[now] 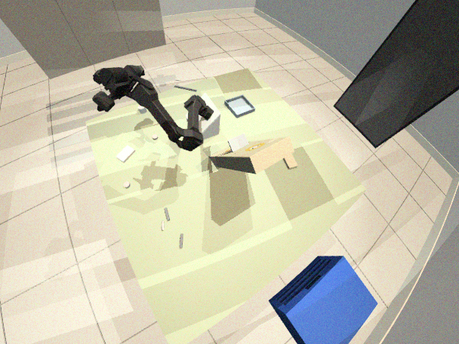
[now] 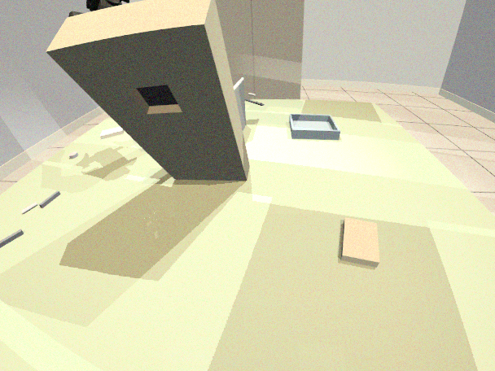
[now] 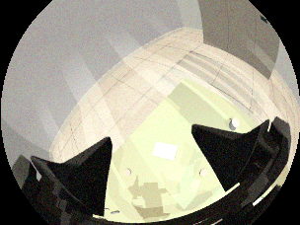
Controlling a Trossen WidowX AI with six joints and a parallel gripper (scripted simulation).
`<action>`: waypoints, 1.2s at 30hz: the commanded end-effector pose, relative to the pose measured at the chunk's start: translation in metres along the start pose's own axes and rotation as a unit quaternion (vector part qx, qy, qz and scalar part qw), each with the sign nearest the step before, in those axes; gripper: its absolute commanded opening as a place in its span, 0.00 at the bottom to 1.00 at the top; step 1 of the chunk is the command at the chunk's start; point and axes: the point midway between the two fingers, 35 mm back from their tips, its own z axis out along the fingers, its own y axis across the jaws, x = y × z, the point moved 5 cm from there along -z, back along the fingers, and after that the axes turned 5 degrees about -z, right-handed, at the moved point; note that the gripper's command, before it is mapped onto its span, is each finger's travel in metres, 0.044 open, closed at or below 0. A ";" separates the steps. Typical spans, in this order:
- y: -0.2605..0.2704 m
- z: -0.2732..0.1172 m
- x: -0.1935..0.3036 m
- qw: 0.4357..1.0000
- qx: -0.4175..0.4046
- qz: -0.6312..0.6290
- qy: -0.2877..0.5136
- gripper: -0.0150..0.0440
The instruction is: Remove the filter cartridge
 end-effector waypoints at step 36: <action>-0.200 -0.284 -0.032 0.478 0.695 0.116 -0.525 0.41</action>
